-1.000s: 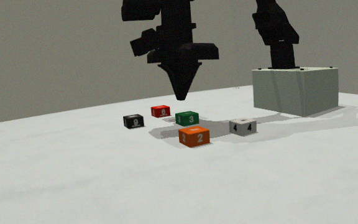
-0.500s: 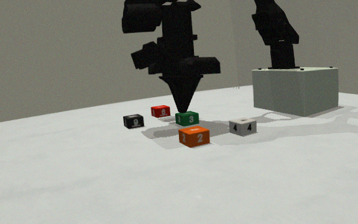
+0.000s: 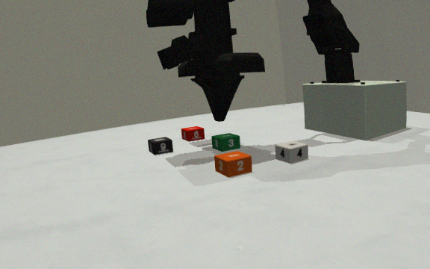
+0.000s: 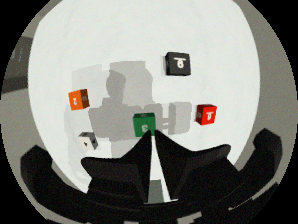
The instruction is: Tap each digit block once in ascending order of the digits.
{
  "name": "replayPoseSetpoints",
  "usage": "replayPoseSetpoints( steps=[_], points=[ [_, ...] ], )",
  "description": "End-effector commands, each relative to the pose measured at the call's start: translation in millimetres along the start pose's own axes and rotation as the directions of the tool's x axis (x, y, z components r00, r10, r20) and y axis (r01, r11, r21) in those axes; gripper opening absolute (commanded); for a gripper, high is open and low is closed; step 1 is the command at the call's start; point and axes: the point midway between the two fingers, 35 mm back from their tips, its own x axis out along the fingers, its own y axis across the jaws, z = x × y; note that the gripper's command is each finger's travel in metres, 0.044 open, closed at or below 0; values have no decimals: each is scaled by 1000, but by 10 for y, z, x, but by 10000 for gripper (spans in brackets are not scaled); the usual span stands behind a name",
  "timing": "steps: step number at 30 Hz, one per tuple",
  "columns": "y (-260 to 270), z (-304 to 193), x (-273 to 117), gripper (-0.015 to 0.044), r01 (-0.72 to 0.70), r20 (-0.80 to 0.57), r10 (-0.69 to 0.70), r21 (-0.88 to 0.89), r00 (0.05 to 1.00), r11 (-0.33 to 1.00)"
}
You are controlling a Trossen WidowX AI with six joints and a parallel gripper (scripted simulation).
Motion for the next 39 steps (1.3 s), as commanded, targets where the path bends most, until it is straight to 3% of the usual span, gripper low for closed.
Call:
replayPoseSetpoints(
  steps=[1,4,6,12,23,27,29,33,39],
  points=[
    [4,13,-162,20,-3,-1,3,-4,1000,1000],
    [2,17,-707,20,-3,-1,3,-4,1000,1000],
    [3,-1,-846,20,-3,-1,3,-4,1000,1000],
    [73,-1,-849,20,-3,3,3,-1,1000,1000],
    [1302,-309,-860,20,-17,-2,17,-2,1000,1000],
    [1370,-346,-859,20,-17,-4,17,-4,1000,1000],
    [1381,-330,-720,20,-17,-4,17,-4,1000,1000],
    [1384,-349,-78,20,-17,-5,17,-4,1000,1000],
    [1382,-354,-43,20,-17,-5,17,-4,1000,1000]
  ],
)
